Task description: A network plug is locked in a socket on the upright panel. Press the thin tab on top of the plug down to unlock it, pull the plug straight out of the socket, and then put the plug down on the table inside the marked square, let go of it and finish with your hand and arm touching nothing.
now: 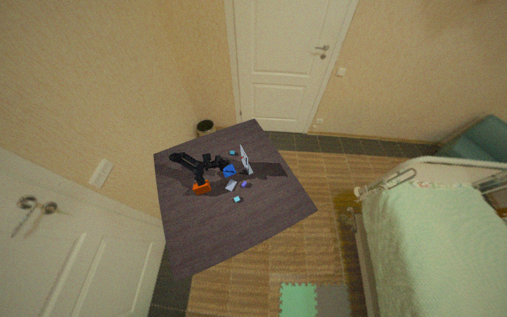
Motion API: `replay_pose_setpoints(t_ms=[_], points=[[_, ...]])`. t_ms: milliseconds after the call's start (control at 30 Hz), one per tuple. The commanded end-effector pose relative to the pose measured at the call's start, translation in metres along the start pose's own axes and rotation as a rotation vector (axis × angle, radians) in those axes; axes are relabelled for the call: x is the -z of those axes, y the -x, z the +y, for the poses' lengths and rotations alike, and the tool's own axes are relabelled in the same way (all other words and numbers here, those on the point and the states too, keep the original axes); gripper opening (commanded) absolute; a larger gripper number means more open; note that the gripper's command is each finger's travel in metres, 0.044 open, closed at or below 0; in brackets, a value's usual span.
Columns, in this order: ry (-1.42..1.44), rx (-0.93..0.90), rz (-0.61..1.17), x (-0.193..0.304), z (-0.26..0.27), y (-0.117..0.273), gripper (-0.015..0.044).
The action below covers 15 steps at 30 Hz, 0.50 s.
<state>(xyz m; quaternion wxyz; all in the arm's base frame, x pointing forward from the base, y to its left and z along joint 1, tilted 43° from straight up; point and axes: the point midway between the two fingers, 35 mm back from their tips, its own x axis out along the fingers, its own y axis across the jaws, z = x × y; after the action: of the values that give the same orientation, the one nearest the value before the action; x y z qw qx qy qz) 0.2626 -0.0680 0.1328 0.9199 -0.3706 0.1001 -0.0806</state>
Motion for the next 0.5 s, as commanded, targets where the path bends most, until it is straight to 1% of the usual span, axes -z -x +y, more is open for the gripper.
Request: replay_pose_setpoints(t_ms=[0, 467], points=[[0.015, 0.004, -0.002, 0.0, -0.001, -0.002, 0.0156], [0.03, 0.01, -0.001, -0.01, -0.004, -0.03, 0.0156]])
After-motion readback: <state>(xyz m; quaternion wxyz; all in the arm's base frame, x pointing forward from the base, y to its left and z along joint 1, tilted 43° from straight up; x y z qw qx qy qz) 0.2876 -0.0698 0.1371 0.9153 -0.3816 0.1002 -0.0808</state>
